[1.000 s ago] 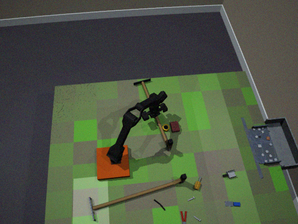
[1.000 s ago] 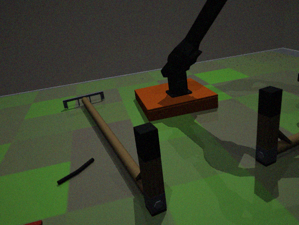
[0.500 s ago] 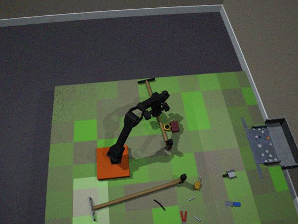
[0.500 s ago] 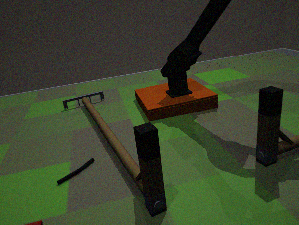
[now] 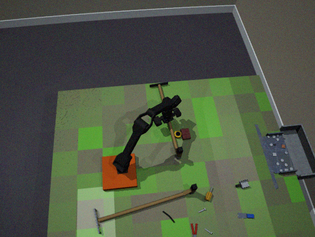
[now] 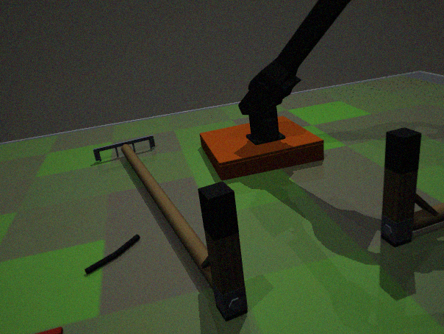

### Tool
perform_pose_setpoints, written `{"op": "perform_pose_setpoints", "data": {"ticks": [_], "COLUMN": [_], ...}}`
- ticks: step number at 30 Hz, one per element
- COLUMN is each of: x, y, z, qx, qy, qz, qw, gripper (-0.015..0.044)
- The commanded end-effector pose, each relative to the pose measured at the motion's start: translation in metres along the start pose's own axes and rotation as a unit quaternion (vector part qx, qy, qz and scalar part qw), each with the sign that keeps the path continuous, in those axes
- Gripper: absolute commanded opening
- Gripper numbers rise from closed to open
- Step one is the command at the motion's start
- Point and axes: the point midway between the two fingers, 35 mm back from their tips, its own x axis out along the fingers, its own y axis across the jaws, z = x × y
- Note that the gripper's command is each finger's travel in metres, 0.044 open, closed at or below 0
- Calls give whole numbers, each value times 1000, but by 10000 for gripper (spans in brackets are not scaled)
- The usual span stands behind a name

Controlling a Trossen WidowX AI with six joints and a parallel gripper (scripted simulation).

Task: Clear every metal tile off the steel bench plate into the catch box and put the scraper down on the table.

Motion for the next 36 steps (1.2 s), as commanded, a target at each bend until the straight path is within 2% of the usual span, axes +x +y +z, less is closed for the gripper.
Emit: {"op": "perform_pose_setpoints", "data": {"ticks": [1,27,36], "x": [3,-94,-115], "y": [-6,-1,11], "z": [0,0,2], "qx": [-2,0,29], "qy": [-1,0,0], "qz": [-3,0,0], "qw": [1000,1000,1000], "gripper": [0,0,0]}}
